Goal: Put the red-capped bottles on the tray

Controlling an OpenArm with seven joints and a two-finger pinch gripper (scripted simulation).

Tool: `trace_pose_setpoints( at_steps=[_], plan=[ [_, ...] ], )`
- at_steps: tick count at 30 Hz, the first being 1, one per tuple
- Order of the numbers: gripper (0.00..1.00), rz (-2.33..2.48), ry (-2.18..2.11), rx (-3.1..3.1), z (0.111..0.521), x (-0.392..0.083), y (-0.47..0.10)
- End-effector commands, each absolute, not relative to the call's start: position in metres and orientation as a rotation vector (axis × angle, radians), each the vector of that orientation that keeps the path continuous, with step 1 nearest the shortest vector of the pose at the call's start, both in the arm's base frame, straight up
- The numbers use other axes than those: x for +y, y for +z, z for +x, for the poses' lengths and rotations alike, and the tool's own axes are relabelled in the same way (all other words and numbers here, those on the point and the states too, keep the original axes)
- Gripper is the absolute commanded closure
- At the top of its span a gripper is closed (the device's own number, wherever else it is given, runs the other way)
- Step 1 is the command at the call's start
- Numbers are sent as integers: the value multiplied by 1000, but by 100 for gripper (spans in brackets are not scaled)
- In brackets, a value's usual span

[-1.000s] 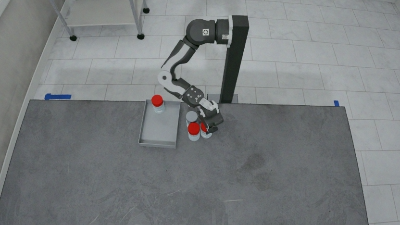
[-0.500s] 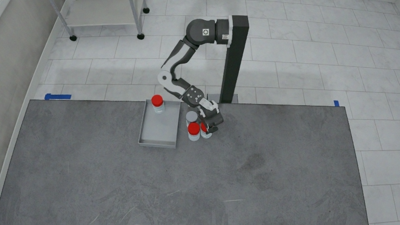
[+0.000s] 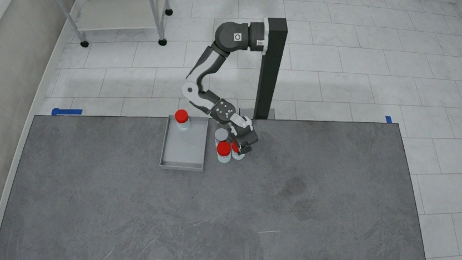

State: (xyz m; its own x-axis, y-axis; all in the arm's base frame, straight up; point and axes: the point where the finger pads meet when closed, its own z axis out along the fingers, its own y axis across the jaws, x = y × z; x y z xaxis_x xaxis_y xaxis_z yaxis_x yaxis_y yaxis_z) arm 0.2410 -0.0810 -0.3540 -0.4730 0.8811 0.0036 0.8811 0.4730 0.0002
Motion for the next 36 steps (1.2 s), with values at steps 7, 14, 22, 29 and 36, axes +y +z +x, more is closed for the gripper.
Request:
trace_pose_setpoints(
  at_steps=[7, 14, 22, 29, 36],
  plan=[
    [100, -1612, -9, -2695, 242, -81, -347],
    [100, -1611, -9, -2696, 242, -81, -326],
    [100, -1611, -9, -2696, 242, -81, -323],
    [100, -1611, -10, -2696, 242, -81, -303],
    [100, -1614, -9, -2693, 242, -81, -293]
  ],
)
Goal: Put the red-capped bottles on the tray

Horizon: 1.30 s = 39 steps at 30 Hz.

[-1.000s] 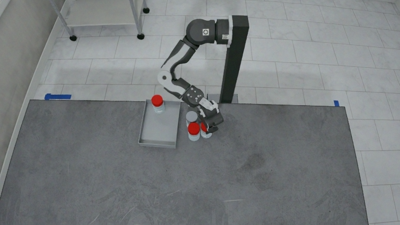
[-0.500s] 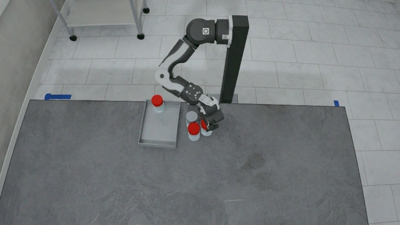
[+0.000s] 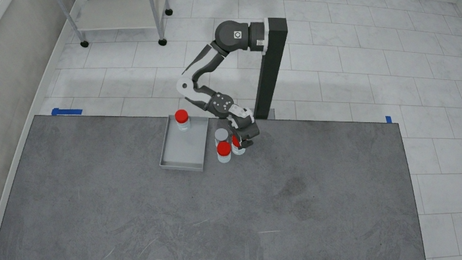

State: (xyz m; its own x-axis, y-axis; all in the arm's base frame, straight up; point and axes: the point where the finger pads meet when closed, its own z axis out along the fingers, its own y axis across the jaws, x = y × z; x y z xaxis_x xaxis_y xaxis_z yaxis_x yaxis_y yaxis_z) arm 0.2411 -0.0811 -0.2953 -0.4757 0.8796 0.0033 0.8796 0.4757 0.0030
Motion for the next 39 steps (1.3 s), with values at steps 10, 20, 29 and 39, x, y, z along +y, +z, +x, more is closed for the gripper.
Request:
trace_pose_setpoints(
  at_steps=[10, 20, 29, 39],
  plan=[
    [100, -1613, -9, -2694, 242, -81, -273],
    [100, -1615, -8, -2692, 242, -81, -263],
    [100, -1615, -7, -2692, 241, -81, -243],
    [100, -1610, -9, -2696, 241, -82, -241]
  ],
)
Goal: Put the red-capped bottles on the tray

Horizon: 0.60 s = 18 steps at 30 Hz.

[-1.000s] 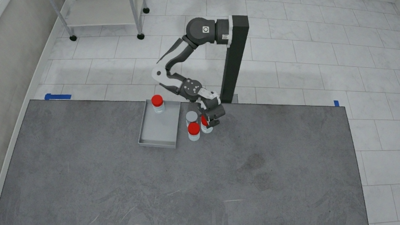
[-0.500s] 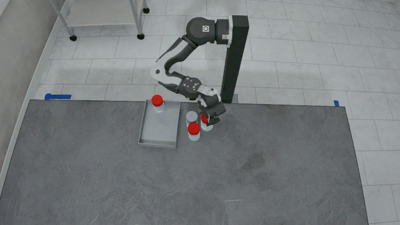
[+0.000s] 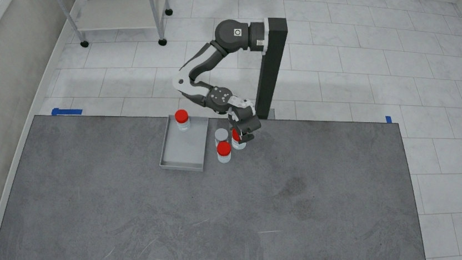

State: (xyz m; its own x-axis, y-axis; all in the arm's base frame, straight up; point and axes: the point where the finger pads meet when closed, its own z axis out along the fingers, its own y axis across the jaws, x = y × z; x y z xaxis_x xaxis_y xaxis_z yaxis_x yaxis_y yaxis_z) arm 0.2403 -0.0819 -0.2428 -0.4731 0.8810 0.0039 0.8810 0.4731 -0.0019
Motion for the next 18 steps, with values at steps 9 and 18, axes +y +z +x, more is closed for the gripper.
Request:
trace_pose_setpoints(
  at_steps=[9, 18],
  plan=[
    [100, -1610, -9, -2696, 235, -97, -242],
    [100, -1611, -8, -2696, 221, -129, -242]
  ],
)
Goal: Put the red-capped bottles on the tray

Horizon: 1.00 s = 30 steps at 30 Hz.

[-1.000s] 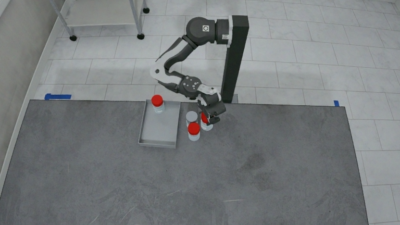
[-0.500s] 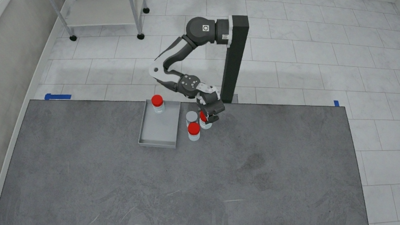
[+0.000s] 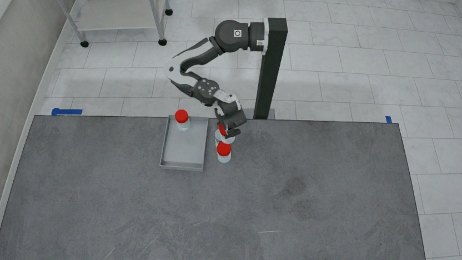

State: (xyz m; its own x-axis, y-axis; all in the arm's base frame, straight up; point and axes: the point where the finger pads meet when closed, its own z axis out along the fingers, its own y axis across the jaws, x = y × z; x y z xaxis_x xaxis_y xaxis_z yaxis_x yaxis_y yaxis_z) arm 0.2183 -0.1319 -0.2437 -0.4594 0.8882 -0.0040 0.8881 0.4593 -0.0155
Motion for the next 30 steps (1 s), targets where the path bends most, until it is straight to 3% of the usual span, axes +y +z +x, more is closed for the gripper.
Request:
trace_pose_setpoints(
  at_steps=[1, 18, 30],
  plan=[
    [100, -1611, -8, -2696, 220, -133, -242],
    [100, -1611, -7, -2697, 194, -196, -242],
    [100, -1611, -8, -2697, 187, -212, -242]
  ],
)
